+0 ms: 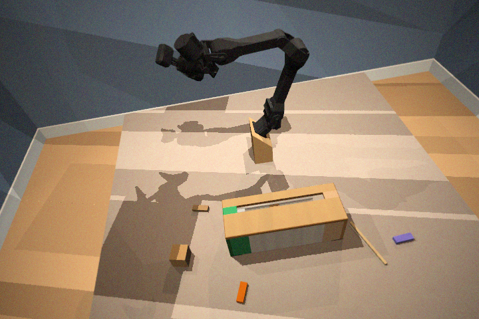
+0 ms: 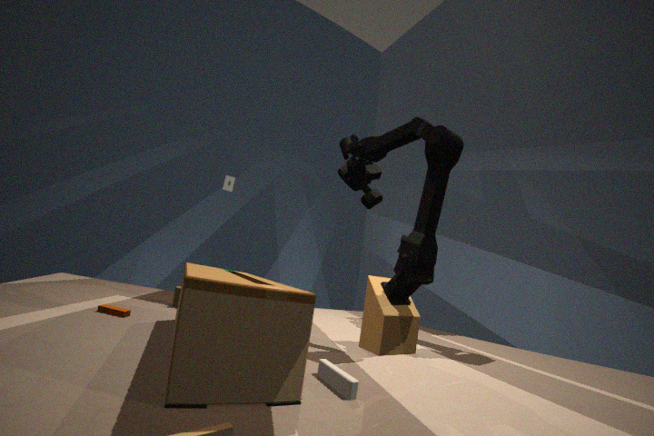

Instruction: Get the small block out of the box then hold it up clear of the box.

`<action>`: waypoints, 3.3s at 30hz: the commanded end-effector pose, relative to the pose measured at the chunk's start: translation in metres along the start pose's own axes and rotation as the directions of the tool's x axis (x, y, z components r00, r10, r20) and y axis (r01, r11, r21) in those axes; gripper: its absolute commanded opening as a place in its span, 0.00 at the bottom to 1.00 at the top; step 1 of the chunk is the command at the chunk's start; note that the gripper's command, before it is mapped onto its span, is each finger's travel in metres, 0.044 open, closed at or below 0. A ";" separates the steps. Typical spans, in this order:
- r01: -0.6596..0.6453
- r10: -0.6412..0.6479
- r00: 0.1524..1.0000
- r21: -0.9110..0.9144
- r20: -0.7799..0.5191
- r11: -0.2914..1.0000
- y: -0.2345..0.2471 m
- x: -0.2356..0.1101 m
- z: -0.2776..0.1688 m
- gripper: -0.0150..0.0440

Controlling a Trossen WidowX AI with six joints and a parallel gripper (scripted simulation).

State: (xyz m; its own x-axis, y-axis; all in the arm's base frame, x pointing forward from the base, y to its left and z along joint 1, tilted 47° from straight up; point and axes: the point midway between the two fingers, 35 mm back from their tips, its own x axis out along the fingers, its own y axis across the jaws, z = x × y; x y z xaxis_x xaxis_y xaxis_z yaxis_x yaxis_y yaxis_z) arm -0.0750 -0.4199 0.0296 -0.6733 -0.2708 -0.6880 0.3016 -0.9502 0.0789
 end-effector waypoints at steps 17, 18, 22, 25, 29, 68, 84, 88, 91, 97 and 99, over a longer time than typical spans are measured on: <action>-0.343 -0.316 0.677 -0.665 -0.664 0.663 -0.043 -0.128 -0.226 0.93; -0.369 -0.357 0.641 -0.680 -0.680 0.633 -0.051 -0.139 -0.236 0.93; -0.471 -0.526 0.481 -0.712 -0.702 0.520 -0.086 -0.186 -0.270 0.93; -0.537 -0.647 0.348 -0.710 -0.678 0.456 -0.115 -0.224 -0.290 0.93; -0.600 -0.777 0.168 -0.688 -0.607 0.408 -0.151 -0.275 -0.308 0.93; -0.652 -0.867 -0.025 -0.650 -0.497 0.391 -0.212 -0.322 -0.350 0.93; -0.666 -0.871 -0.024 -0.642 -0.491 0.380 -0.230 -0.316 -0.366 0.93; -0.669 -0.872 -0.024 -0.640 -0.489 0.378 -0.235 -0.314 -0.370 0.93; -0.672 -0.873 -0.024 -0.639 -0.487 0.375 -0.239 -0.313 -0.373 0.93; -0.676 -0.871 -0.017 -0.636 -0.490 0.371 -0.236 -0.316 -0.370 0.93; -0.676 -0.872 -0.018 -0.637 -0.489 0.371 -0.239 -0.319 -0.369 0.93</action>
State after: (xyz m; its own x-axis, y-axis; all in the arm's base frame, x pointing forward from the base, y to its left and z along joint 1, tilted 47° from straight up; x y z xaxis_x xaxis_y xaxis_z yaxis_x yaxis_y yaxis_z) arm 0.3162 -0.0534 -0.0394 0.0795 0.9080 -0.4114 0.9968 -0.0702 0.0377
